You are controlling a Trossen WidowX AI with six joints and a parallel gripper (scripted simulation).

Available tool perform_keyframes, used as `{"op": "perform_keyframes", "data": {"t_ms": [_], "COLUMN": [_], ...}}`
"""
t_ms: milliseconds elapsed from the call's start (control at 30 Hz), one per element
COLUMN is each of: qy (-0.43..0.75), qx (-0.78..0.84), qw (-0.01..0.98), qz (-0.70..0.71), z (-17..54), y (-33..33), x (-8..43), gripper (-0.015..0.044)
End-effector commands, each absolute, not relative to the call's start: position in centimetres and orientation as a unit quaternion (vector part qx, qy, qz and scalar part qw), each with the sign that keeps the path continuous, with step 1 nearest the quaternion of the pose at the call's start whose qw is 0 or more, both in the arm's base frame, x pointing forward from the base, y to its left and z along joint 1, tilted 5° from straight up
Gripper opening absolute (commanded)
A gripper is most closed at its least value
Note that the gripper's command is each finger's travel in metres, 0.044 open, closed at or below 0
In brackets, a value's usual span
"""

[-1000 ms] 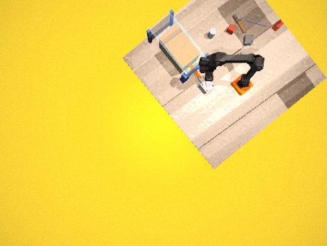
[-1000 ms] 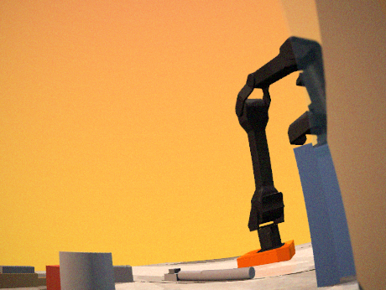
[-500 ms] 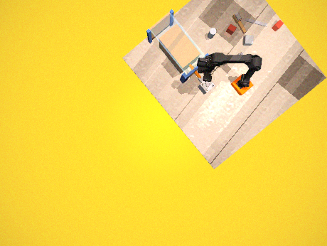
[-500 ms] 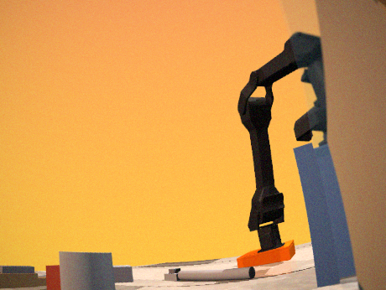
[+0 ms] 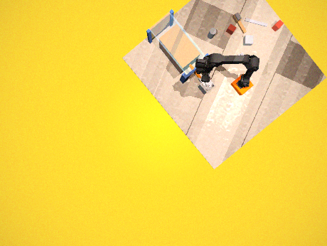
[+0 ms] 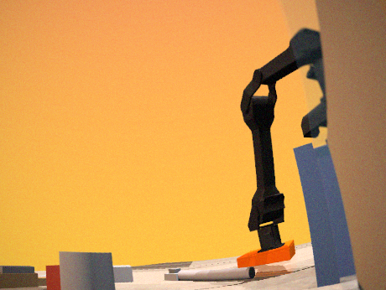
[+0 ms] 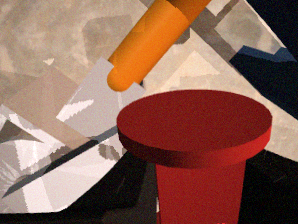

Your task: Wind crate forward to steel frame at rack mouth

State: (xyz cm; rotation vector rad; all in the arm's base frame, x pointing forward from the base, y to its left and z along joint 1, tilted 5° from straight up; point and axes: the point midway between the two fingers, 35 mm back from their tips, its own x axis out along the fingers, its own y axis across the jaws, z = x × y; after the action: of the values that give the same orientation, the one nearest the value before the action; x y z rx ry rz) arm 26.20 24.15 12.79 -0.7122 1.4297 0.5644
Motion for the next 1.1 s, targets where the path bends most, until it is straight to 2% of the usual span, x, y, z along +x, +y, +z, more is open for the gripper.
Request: {"op": "perform_keyframes", "data": {"t_ms": [0,1067], "qy": [0.623,0.623], "qx": [-0.310,-0.309], "qw": [0.668,0.668], "qz": [0.263,0.264], "z": [12.7,12.6], "y": [26.1,29.4], "x": [26.3,25.9], "gripper": [0.0000,0.0000]}}
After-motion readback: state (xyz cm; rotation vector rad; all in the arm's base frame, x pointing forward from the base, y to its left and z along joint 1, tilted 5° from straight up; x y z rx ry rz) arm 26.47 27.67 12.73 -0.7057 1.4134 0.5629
